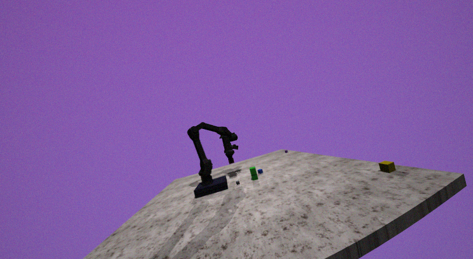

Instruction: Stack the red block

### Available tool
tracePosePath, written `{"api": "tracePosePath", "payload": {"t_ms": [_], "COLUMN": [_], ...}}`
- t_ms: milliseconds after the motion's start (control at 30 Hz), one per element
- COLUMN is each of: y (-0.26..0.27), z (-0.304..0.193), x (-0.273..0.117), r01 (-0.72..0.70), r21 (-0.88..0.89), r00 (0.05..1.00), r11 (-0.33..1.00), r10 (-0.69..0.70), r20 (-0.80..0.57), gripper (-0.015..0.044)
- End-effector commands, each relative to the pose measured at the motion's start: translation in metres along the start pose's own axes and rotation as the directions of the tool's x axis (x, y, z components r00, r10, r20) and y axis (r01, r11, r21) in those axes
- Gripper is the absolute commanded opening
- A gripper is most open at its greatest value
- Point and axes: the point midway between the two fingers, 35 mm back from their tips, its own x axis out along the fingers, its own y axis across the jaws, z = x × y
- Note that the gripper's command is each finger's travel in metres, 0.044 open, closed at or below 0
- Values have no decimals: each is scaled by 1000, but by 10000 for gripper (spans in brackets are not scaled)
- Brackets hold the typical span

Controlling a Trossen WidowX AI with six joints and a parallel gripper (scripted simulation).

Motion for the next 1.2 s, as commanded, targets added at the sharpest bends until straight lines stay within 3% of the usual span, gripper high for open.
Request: {"api": "tracePosePath", "payload": {"t_ms": [0, 333, 1167], "y": [0, -4, -101], "z": [1, 6, 78], "x": [-15, -16, -20], "r01": [-3, -2, 15], "r21": [-4, -4, -5], "r00": [1000, 1000, 1000], "r11": [1000, 1000, 1000], "r10": [3, 2, -15], "r20": [11, 12, 18], "gripper": [0, 0, 0]}}
